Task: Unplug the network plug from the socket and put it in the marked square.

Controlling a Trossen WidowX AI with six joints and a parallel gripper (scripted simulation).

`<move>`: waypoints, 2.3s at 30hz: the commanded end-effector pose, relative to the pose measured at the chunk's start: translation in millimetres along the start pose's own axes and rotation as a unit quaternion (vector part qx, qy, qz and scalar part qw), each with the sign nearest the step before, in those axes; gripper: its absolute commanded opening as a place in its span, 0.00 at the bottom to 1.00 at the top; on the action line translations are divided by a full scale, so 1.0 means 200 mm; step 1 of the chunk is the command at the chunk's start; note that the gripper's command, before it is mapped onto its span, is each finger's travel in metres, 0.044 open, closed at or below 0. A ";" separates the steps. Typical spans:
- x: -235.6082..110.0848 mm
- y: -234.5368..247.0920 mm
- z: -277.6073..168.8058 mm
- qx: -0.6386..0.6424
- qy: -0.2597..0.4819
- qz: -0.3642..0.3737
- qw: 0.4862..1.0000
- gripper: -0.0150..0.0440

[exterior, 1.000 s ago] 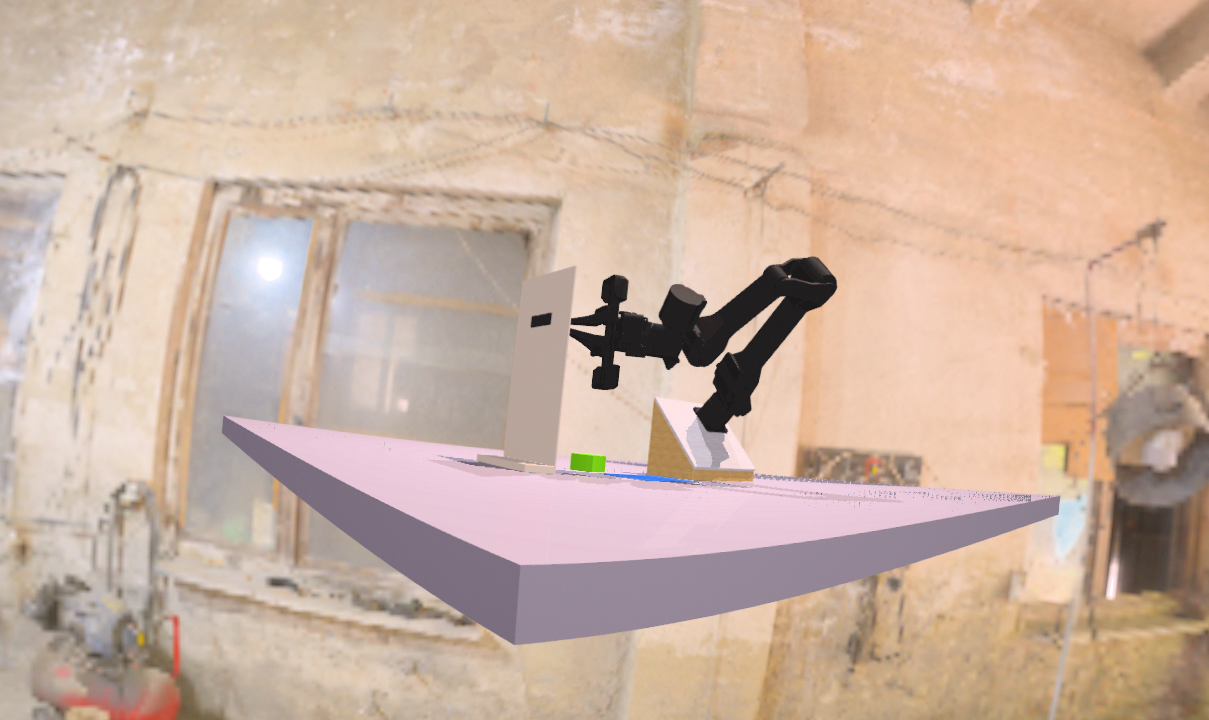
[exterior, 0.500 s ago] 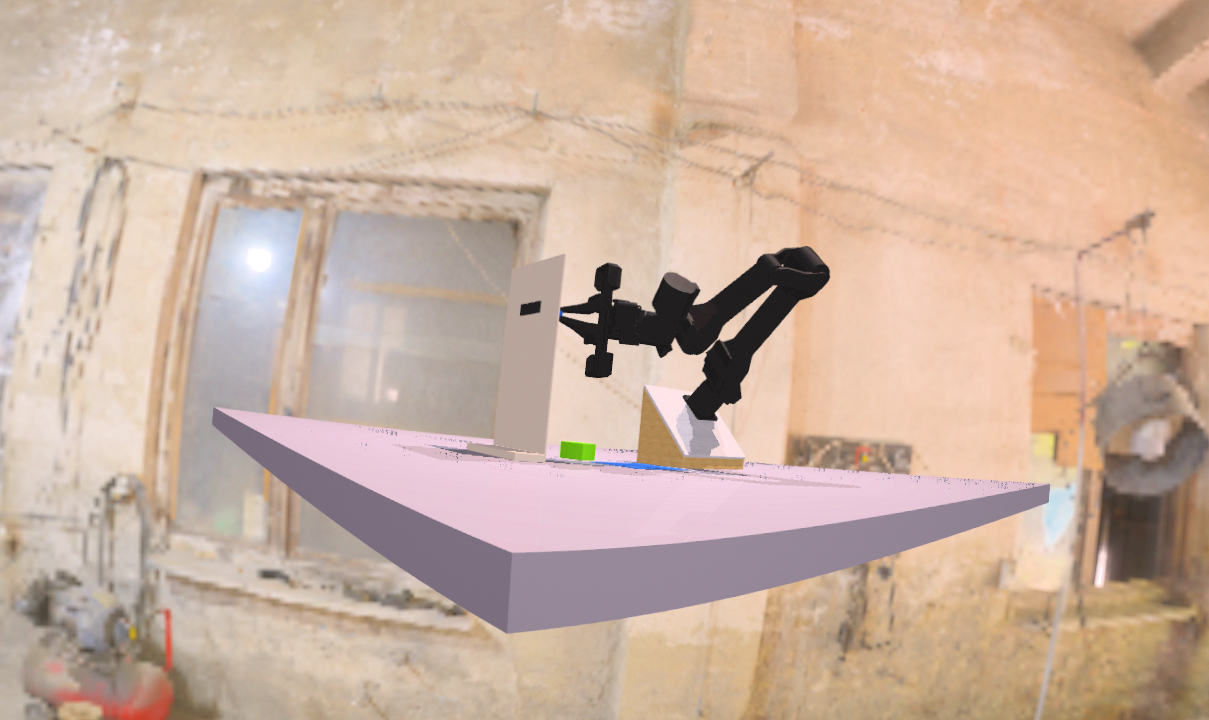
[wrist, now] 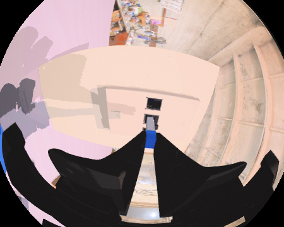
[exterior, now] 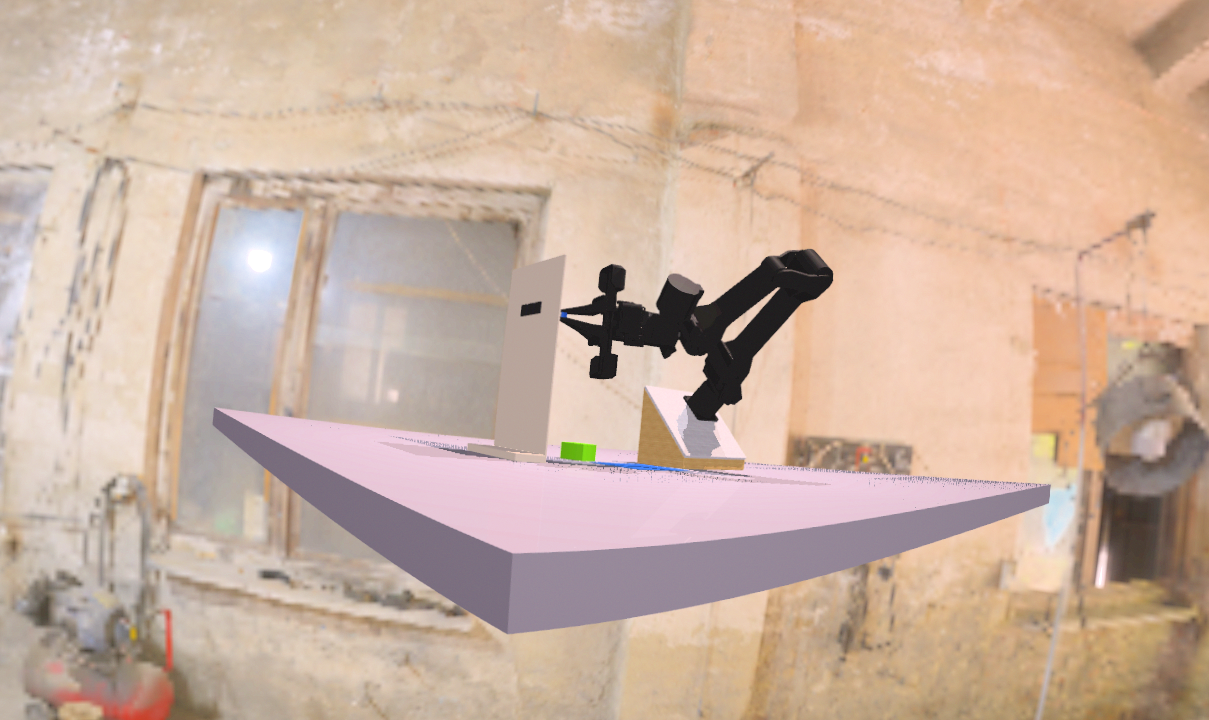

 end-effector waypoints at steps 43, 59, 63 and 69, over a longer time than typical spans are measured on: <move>-0.09 0.01 0.01 0.001 0.005 0.002 1.000 0.25; -0.12 0.01 0.01 0.001 0.005 0.002 1.000 0.25; -0.13 0.01 0.01 0.001 0.005 0.002 1.000 0.25; -0.14 0.01 0.01 0.001 0.005 0.002 1.000 0.25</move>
Point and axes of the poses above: the point midway between the two fingers, 35 mm back from their tips, its own x axis out along the fingers, its own y axis across the jaws, z = x × y, the point moved 8 cm from there along -x, back along the fingers, and after that the axes turned 2 degrees about -x, right-handed, at the moved point
